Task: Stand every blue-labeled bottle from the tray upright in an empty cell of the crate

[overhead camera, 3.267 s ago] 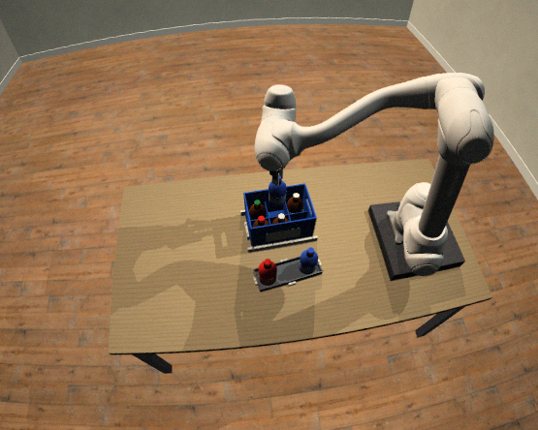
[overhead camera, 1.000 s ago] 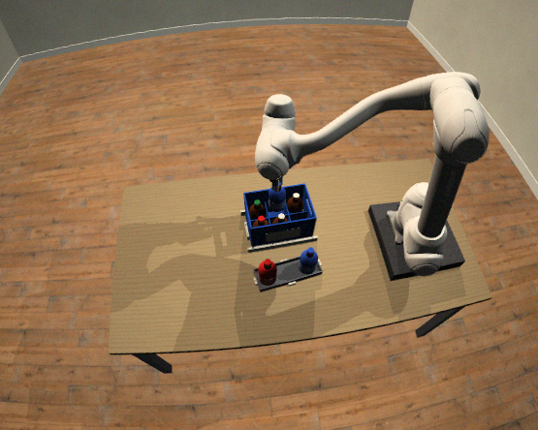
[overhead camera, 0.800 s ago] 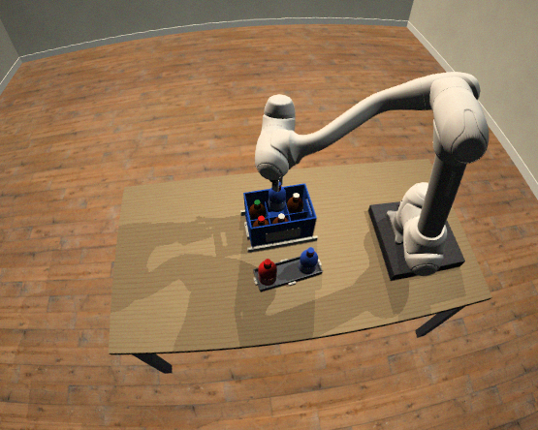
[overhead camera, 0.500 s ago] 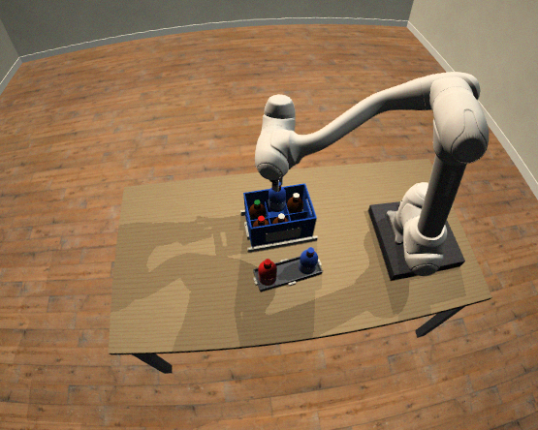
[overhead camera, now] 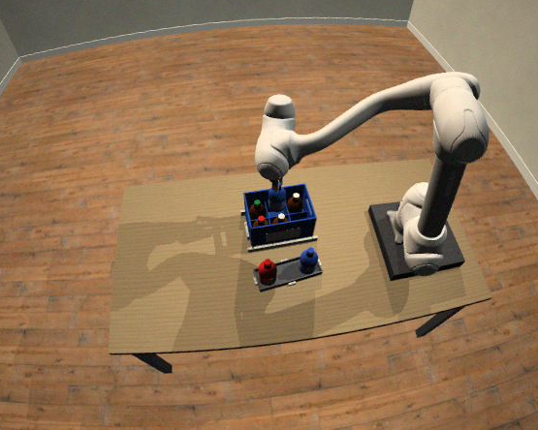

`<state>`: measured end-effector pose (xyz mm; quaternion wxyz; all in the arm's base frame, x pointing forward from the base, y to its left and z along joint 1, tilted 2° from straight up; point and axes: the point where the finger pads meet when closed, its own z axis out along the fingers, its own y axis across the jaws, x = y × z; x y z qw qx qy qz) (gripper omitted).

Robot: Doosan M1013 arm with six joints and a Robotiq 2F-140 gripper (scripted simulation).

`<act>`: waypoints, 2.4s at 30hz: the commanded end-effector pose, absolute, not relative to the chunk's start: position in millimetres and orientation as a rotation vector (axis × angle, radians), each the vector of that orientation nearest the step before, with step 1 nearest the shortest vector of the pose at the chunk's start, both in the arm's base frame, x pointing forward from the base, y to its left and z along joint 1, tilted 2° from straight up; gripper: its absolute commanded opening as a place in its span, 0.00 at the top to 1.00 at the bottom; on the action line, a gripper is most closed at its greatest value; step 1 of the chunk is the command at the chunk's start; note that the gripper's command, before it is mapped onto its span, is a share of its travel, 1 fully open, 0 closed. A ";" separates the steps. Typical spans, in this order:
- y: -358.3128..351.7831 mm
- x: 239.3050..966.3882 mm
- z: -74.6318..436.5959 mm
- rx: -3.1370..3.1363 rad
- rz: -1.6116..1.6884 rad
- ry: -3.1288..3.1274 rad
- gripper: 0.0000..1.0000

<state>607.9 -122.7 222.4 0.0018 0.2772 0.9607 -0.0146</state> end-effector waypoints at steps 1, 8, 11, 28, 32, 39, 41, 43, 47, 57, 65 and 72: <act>-122.7 607.9 222.5 0.870 -0.046 3.015 1.00; -122.7 607.9 222.5 0.870 -0.046 3.015 1.00; -122.7 607.9 222.5 0.870 -0.046 3.015 1.00; -122.8 607.9 219.2 0.870 -0.046 3.015 1.00; -122.9 607.9 216.3 0.870 -0.046 3.015 1.00; -123.0 607.9 211.4 0.870 -0.046 3.015 1.00; -123.1 607.8 209.1 0.870 -0.046 3.015 1.00; -123.1 607.8 206.8 0.870 -0.046 3.015 1.00; -123.3 607.8 201.9 0.870 -0.046 3.015 1.00; -123.5 607.8 192.6 0.870 -0.046 3.015 1.00; -123.7 607.7 185.9 0.870 -0.046 3.015 1.00; -123.8 607.7 183.6 0.870 -0.046 3.015 1.00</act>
